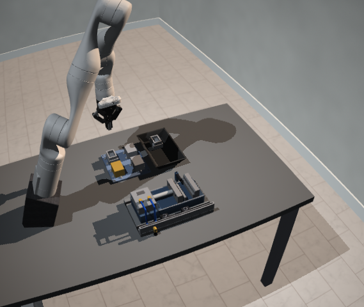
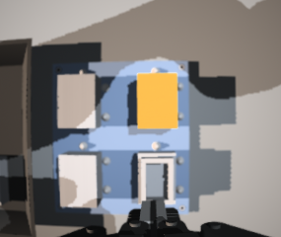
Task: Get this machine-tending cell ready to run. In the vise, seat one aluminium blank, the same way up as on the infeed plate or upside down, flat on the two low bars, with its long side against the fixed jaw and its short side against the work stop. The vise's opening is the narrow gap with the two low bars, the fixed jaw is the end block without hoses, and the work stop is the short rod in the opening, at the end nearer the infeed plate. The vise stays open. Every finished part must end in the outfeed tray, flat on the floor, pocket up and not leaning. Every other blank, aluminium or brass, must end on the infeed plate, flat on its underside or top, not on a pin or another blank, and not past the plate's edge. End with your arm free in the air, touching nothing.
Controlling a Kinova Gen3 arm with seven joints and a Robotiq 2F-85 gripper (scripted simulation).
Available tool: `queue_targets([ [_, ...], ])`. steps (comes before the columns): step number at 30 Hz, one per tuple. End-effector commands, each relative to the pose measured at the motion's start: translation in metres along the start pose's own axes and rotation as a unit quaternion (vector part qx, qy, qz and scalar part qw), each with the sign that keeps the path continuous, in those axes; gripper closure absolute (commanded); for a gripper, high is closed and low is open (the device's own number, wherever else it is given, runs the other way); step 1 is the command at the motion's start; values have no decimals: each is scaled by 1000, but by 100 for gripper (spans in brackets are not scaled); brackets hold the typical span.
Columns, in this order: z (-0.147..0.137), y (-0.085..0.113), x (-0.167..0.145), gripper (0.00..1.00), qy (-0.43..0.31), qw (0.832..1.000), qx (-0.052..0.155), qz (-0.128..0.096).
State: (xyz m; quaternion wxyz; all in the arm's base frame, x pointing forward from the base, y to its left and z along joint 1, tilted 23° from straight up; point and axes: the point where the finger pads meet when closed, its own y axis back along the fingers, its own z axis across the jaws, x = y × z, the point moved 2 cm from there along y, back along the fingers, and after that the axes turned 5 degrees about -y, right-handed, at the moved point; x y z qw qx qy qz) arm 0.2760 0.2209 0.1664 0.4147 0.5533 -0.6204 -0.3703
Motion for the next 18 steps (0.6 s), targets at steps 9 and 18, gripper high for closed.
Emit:
queue_targets([
  [9, 4, 0, -8, 100, -14, 1000, 0, 0],
  [18, 5, 0, -10, 100, -17, 1000, 0, 0],
])
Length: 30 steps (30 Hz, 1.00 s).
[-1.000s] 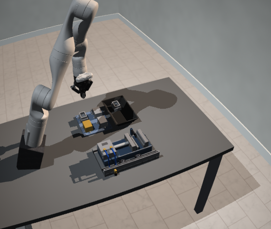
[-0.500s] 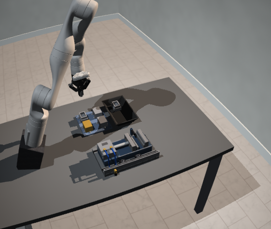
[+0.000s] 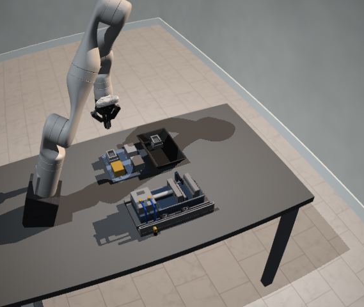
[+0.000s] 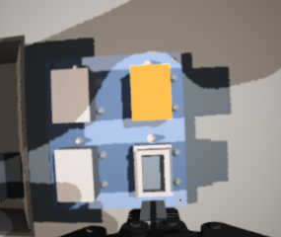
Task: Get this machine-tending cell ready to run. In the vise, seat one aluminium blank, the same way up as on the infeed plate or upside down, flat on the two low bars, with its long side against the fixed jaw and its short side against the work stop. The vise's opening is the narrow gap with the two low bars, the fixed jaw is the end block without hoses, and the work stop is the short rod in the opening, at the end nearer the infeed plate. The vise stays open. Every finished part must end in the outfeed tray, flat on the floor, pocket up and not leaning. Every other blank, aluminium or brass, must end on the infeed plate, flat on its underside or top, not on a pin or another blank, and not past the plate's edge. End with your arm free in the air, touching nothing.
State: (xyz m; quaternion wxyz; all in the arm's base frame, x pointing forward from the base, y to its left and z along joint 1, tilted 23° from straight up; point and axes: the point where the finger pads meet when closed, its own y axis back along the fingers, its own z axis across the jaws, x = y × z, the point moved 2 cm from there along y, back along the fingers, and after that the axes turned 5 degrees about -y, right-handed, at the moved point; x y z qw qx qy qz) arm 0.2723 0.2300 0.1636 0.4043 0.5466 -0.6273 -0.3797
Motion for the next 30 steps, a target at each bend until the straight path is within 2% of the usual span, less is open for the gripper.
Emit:
queue_targets([
  [1, 0, 0, -1, 100, 0, 1000, 0, -1],
  [5, 0, 0, -1, 100, 0, 1000, 0, -1],
  [6, 0, 0, -1, 33, 0, 1000, 0, -1],
  [30, 0, 0, -1, 33, 0, 1000, 0, -1],
])
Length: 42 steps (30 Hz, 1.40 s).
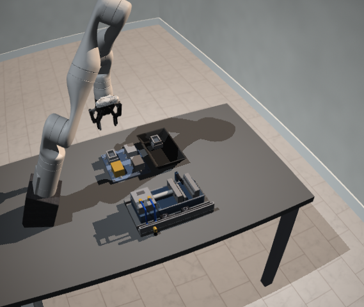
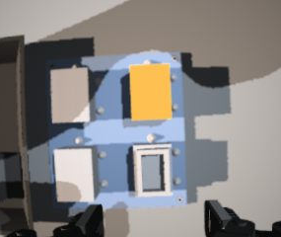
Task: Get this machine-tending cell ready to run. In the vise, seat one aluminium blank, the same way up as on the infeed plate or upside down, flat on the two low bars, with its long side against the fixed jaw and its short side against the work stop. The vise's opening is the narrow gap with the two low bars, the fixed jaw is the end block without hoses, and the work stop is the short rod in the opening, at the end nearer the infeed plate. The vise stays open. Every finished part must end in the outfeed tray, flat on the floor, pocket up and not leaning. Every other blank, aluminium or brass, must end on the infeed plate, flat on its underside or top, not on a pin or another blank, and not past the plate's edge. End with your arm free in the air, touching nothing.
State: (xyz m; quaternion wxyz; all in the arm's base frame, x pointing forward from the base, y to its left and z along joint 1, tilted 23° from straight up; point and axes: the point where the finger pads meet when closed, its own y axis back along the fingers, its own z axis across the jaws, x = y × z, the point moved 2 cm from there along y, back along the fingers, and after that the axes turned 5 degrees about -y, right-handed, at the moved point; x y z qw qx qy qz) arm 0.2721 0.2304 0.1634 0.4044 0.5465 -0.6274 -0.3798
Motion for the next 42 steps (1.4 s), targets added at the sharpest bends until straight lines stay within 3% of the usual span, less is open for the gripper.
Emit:
queue_targets([
  [1, 0, 0, 0, 33, 0, 1000, 0, -1],
  [22, 0, -7, 0, 33, 0, 1000, 1, -1],
  [35, 0, -41, -1, 33, 0, 1000, 1, -1],
  [42, 0, -73, -1, 33, 0, 1000, 1, -1],
])
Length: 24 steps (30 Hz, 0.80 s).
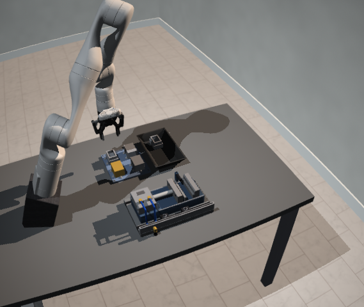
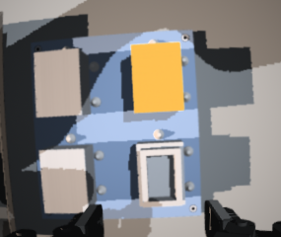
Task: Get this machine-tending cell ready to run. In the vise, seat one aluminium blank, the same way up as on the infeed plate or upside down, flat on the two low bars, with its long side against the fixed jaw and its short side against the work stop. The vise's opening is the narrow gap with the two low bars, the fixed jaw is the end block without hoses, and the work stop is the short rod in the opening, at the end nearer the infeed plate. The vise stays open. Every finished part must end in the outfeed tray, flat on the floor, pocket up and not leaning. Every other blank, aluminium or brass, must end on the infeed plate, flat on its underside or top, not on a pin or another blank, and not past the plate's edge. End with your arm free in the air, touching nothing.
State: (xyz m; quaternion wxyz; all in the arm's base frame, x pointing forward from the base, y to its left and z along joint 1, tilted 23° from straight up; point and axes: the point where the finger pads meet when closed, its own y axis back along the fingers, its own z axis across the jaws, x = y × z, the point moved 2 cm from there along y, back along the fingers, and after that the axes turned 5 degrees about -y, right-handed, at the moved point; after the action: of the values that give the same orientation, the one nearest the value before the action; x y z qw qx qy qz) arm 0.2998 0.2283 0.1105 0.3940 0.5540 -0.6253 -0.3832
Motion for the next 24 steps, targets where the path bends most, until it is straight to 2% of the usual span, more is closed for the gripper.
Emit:
queue_targets([
  [1, 6, -18, 4, 33, 4, 1000, -5, 11],
  [8, 6, -46, 4, 33, 4, 1000, -5, 11],
  [24, 7, -74, 5, 33, 4, 1000, -5, 11],
])
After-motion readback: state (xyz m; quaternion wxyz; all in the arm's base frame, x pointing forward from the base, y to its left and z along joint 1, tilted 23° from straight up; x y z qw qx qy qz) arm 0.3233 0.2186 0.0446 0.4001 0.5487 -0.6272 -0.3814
